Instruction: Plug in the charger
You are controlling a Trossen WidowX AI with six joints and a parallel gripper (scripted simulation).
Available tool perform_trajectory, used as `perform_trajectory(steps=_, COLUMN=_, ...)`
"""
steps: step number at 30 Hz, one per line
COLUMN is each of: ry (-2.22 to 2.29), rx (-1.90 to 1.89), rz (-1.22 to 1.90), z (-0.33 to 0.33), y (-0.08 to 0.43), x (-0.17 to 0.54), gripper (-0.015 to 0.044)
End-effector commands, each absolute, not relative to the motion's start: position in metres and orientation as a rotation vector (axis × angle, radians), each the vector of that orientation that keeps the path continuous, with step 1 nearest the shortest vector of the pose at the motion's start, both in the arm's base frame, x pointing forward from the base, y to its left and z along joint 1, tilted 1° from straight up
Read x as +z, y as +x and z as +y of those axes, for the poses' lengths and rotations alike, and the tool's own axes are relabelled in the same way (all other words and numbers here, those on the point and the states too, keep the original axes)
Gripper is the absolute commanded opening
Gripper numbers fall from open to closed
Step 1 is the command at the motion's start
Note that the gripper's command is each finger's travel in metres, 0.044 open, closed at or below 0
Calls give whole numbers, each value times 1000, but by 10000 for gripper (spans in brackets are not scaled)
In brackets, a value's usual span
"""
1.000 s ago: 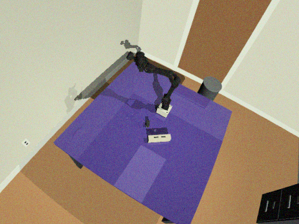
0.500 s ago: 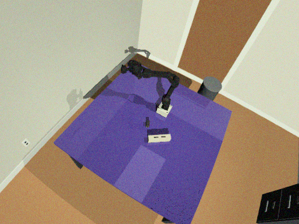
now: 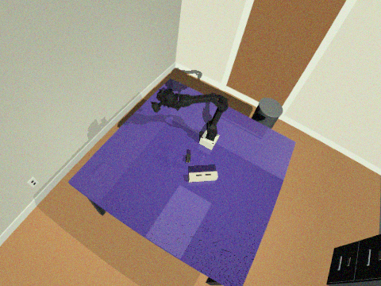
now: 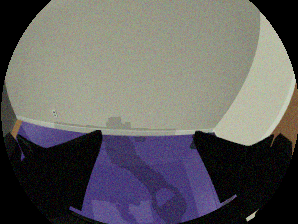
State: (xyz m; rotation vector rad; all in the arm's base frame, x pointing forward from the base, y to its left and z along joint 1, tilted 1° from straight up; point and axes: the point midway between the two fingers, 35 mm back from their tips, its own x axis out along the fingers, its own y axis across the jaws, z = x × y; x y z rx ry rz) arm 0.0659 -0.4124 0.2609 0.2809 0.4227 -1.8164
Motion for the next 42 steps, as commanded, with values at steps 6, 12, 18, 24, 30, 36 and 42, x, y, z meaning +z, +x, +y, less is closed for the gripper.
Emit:
perform_trajectory(steps=6, ry=239, rx=-1585, rz=658, z=-391, y=117, x=221, gripper=440)
perform_trajectory(steps=12, ry=197, rx=-1419, rz=806, z=-372, y=148, x=196, gripper=440)
perform_trajectory(steps=18, ry=149, rx=-1245, rz=942, z=-349, y=175, x=171, gripper=440)
perform_trajectory(steps=24, ry=97, rx=-1066, rz=1064, z=-322, y=198, x=148, gripper=440)
perform_trajectory(steps=30, ry=41, rx=-881, rz=1174, z=-292, y=217, x=126, gripper=440)
perform_trajectory(steps=36, ry=-17, rx=-692, rz=1272, z=-259, y=231, x=106, gripper=440)
perform_trajectory(steps=42, ry=-76, rx=-501, rz=1358, z=-225, y=240, x=88, gripper=440)
